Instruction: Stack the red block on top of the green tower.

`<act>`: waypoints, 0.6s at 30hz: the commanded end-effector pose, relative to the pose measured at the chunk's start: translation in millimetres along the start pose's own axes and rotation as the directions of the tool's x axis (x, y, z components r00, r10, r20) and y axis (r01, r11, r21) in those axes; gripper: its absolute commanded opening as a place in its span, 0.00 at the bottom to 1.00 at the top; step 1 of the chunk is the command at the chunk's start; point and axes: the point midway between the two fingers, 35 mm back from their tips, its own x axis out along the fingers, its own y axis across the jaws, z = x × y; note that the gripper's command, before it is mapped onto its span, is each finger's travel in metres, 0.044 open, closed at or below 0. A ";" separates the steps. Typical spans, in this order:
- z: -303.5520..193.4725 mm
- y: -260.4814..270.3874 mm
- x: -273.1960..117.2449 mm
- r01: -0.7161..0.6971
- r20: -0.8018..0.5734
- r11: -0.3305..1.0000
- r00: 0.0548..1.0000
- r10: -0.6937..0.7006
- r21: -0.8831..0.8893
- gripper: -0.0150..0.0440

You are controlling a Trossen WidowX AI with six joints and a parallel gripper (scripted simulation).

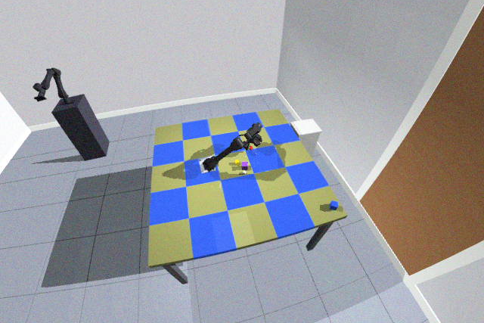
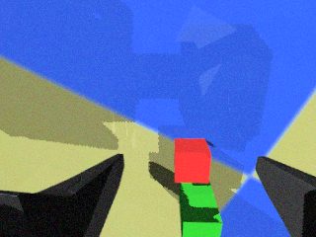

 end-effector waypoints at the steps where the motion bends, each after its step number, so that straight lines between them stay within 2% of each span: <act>1: 0.4 -1.0 4.1 0.002 0.006 1.000 1.000 -0.002 -0.005 1.00; 13: 0.4 -1.1 3.8 0.002 0.006 1.000 1.000 -0.002 -0.005 1.00; 18: 0.4 -1.1 3.8 0.002 0.006 1.000 1.000 -0.002 -0.005 0.78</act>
